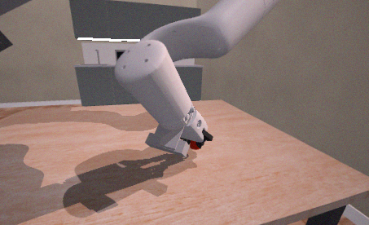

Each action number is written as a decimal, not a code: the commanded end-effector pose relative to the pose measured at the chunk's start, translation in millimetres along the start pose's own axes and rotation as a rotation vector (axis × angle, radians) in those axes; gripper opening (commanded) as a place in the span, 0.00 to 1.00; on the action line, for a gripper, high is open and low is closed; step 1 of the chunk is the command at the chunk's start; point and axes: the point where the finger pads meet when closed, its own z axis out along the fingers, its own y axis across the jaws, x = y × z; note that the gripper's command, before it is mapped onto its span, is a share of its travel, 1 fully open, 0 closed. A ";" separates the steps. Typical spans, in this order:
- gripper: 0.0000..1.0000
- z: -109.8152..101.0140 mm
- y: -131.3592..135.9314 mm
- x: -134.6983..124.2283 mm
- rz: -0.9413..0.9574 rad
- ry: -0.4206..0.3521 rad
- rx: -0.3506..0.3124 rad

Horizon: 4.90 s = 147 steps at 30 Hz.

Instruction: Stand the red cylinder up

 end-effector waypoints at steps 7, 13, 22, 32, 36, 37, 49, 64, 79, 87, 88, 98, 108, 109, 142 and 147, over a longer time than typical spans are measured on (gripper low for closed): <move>0.34 3.5 -0.2 3.4 0.000 -0.003 0.000; 0.34 11.3 -0.2 10.6 0.000 -0.003 0.000; 0.34 17.0 -0.2 15.9 0.000 -0.003 0.000; 0.34 17.3 -0.2 16.2 0.000 -0.003 0.000; 1.00 17.3 -0.2 16.2 0.000 -0.003 0.000; 1.00 17.3 -0.2 16.2 0.000 -0.003 0.000; 1.00 17.3 -0.2 16.2 0.000 -0.003 0.000; 1.00 17.3 -0.2 16.2 0.000 -0.003 0.000; 1.00 17.3 -0.2 16.2 0.000 -0.003 0.000; 1.00 17.3 -0.2 16.2 0.000 -0.003 0.000; 1.00 17.3 -0.2 16.2 0.000 -0.003 0.000; 1.00 13.2 -0.2 14.8 0.000 -0.003 0.000; 1.00 -6.3 -0.2 8.1 0.000 -0.003 0.000; 1.00 -9.7 -0.2 7.0 0.000 -0.003 0.000; 1.00 -62.0 -0.2 -10.9 0.000 -0.003 0.000; 1.00 -62.0 -0.2 -10.9 0.000 -0.003 0.000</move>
